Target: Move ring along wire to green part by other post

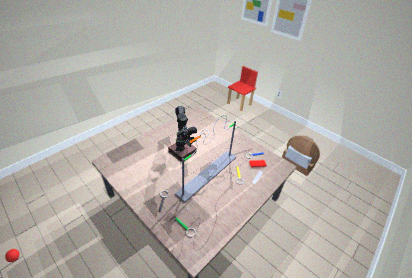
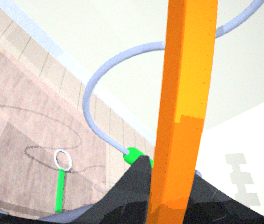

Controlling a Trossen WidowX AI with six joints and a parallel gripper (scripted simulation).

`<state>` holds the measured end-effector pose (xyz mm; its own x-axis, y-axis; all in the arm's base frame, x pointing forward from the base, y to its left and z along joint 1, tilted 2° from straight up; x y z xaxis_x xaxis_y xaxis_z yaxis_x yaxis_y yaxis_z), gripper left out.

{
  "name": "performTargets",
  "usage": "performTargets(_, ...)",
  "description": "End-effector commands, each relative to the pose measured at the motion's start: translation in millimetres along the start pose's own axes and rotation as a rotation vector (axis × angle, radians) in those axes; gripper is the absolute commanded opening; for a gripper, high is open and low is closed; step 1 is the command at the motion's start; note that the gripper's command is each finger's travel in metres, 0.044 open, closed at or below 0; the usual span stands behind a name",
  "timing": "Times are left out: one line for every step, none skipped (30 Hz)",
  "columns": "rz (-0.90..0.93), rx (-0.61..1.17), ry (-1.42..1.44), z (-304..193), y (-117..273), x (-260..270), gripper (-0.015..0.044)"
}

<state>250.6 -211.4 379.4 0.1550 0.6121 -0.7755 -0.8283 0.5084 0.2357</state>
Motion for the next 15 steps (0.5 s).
performTargets(-0.045,-0.004,0.075,-1,0,-4,-0.015)
performTargets(-0.055,-0.006,0.093,-1,0,-6,-0.015)
performTargets(-0.066,-0.008,0.111,-1,0,-7,-0.015)
performTargets(-0.076,-0.01,0.129,-1,0,-8,-0.015)
performTargets(-0.086,-0.013,0.148,-1,0,-9,-0.015)
performTargets(-0.097,-0.015,0.166,-1,-1,-10,-0.015)
performTargets(-0.107,-0.017,0.184,-1,-1,-11,-0.015)
performTargets(-0.118,-0.019,0.202,-1,-1,-13,-0.015)
performTargets(-0.128,-0.021,0.22,-1,-1,-14,-0.015)
performTargets(-0.138,-0.023,0.239,0,-1,-15,-0.015)
performTargets(-0.149,-0.026,0.257,0,-1,-16,-0.015)
performTargets(-0.159,-0.028,0.275,0,-1,-17,-0.015)
performTargets(-0.17,-0.03,0.293,0,-1,-18,-0.015)
performTargets(-0.18,-0.032,0.311,1,-1,-19,-0.015)
performTargets(-0.19,-0.034,0.33,1,-1,-21,-0.015)
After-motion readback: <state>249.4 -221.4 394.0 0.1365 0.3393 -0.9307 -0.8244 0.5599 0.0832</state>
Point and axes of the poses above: the point midway between the two fingers, 35 mm back from their tips, its own y axis back along the fingers, its own x axis across the jaws, z = x × y, the point moved 2 cm from there along y, back along the fingers, and after that the axes turned 1 degree about y, right-handed, at the moved point
